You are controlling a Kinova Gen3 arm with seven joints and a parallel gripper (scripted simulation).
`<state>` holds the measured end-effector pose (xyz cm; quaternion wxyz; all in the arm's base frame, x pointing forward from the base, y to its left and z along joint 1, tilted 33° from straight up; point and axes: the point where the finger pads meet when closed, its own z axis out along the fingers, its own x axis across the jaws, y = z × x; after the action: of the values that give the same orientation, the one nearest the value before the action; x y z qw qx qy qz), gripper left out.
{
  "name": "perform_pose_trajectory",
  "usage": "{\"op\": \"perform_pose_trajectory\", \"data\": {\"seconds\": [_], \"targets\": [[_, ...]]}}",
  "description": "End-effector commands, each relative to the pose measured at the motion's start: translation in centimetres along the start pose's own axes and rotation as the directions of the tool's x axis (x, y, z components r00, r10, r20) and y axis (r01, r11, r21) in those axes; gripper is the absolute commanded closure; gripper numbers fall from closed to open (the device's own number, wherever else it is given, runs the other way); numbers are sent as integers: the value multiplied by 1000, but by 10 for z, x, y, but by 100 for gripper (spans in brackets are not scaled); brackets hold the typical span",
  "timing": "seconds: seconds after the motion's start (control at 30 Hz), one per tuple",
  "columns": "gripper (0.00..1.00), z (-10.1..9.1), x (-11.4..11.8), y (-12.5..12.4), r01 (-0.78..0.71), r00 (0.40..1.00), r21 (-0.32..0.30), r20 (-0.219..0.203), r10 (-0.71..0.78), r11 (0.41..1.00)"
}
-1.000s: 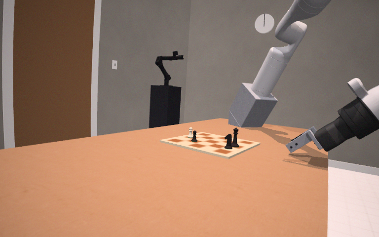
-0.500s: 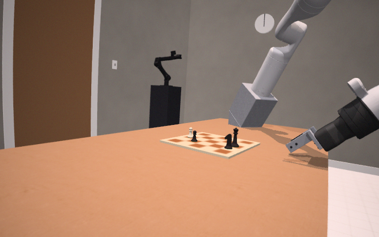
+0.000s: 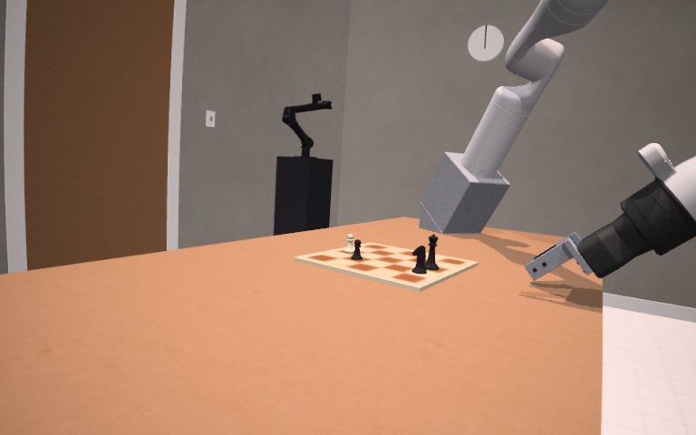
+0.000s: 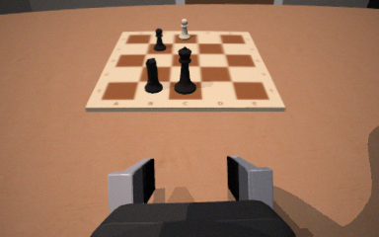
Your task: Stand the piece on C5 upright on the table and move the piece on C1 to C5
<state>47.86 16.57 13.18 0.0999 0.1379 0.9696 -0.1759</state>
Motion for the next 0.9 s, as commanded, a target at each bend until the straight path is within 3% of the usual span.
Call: {"op": "perform_pose_trajectory", "data": {"seconds": [0.0, 0.67, 0.87], "targets": [[0, -1, -1, 0, -1, 1000, 0, 1, 1, 1000], [0, -2, 0, -2, 0, 1000, -3, 4, 0, 1000], [0, -19, 1, -21, 2, 1000, -8, 9, -2, 1000]]}}
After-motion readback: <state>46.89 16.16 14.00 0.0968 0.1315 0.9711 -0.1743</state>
